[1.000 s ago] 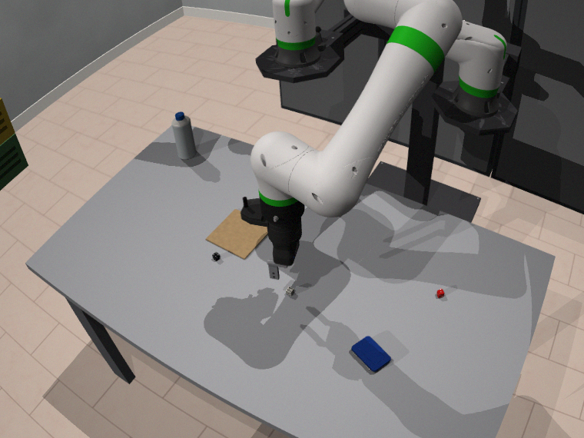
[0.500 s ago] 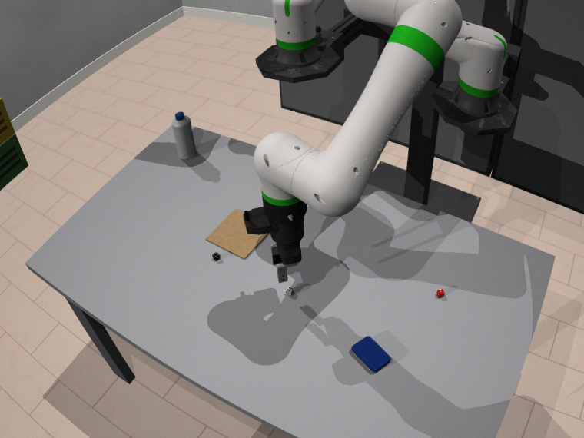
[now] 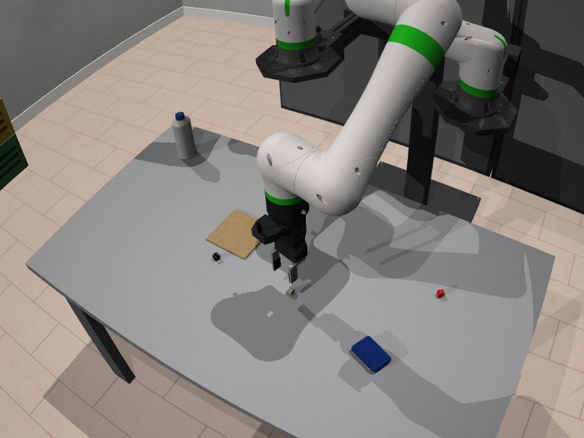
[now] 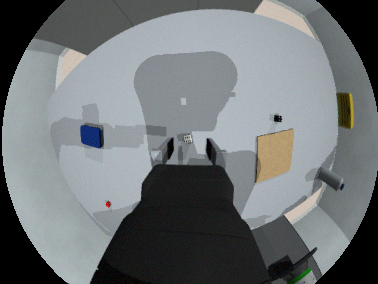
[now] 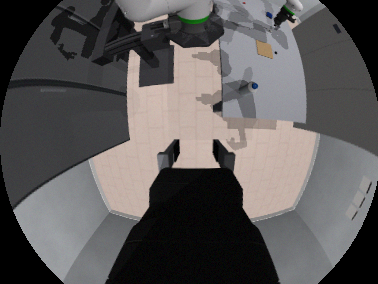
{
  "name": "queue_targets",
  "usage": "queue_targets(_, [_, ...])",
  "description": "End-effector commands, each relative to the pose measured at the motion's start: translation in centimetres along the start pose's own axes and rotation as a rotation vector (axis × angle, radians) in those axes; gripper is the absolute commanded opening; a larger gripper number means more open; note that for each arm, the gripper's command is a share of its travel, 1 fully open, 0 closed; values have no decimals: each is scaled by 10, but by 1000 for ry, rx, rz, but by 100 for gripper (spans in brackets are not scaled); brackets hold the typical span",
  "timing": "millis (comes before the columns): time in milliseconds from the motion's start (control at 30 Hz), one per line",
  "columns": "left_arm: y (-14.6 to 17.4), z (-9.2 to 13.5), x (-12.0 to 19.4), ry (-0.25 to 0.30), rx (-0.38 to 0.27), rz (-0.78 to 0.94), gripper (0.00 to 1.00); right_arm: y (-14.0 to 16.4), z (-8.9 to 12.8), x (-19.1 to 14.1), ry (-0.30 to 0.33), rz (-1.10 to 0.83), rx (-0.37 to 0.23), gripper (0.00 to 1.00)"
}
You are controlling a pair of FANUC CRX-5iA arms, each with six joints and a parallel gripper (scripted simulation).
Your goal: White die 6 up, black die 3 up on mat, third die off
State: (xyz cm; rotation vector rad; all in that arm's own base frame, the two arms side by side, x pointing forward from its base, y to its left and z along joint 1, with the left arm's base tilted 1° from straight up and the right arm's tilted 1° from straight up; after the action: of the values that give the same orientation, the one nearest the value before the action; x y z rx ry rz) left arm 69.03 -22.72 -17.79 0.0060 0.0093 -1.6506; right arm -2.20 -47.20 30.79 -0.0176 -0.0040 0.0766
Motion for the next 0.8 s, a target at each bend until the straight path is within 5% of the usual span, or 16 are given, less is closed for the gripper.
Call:
queue_targets(0, [-2, -1, -3, 10, 5, 158, 100, 0, 1, 0, 0, 0, -2, 100])
queue_targets(433, [-6, -3, -6, 9, 6, 336, 100, 0, 1, 0, 0, 0, -2, 100])
queue_targets(467, [-6, -3, -6, 9, 6, 336, 64, 0, 1, 0, 0, 0, -2, 100])
queue_targets(767, [-6, -3, -6, 9, 6, 336, 64, 0, 1, 0, 0, 0, -2, 100])
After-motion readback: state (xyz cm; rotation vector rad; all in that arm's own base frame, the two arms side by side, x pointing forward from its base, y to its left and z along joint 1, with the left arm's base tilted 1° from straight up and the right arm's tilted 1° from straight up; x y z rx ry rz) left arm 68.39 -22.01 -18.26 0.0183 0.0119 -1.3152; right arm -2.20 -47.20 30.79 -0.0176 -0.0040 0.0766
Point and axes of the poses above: on each arm, the point where the finger pads meet when closed, its own z axis back along the fingers, its own x axis across the jaws, y = z × x, the point moved 1 cm from there along z, back along the fingers, and after that the axes turned 7 degrees about z, right-handed, at the moved point
